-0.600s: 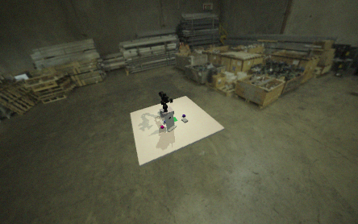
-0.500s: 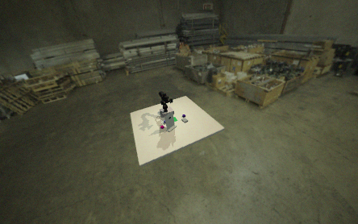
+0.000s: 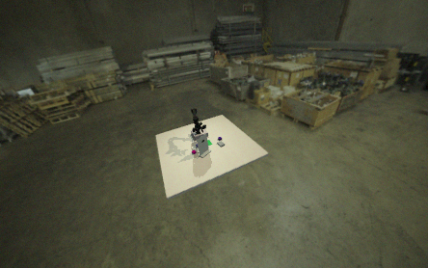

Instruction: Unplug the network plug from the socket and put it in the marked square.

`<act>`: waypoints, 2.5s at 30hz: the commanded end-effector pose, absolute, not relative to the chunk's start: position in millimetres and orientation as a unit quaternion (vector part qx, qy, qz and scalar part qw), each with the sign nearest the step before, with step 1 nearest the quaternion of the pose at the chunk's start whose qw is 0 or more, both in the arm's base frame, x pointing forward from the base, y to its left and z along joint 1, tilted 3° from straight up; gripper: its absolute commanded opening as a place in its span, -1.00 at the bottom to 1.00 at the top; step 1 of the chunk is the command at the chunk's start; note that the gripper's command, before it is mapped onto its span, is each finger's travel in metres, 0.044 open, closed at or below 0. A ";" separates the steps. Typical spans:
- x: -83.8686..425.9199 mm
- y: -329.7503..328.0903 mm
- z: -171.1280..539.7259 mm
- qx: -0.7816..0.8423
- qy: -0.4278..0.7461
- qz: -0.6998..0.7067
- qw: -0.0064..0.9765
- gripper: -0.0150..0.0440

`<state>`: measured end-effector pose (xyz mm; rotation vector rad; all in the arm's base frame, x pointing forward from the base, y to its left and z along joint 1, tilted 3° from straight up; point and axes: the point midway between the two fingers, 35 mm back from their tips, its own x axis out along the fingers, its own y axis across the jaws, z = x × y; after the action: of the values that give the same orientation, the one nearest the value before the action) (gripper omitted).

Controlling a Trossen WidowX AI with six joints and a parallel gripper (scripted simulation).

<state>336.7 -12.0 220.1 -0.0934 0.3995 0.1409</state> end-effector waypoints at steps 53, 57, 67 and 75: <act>278.4 -101.3 120.6 0.623 0.311 0.251 0.672 0.04; 280.6 -119.4 121.8 0.667 0.274 0.230 0.653 0.04; 282.4 -118.4 113.5 0.668 0.276 0.227 0.653 0.04; 287.9 -115.8 96.9 0.664 0.283 0.224 0.655 0.04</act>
<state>285.3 -116.7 101.3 1.5064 0.6418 0.5102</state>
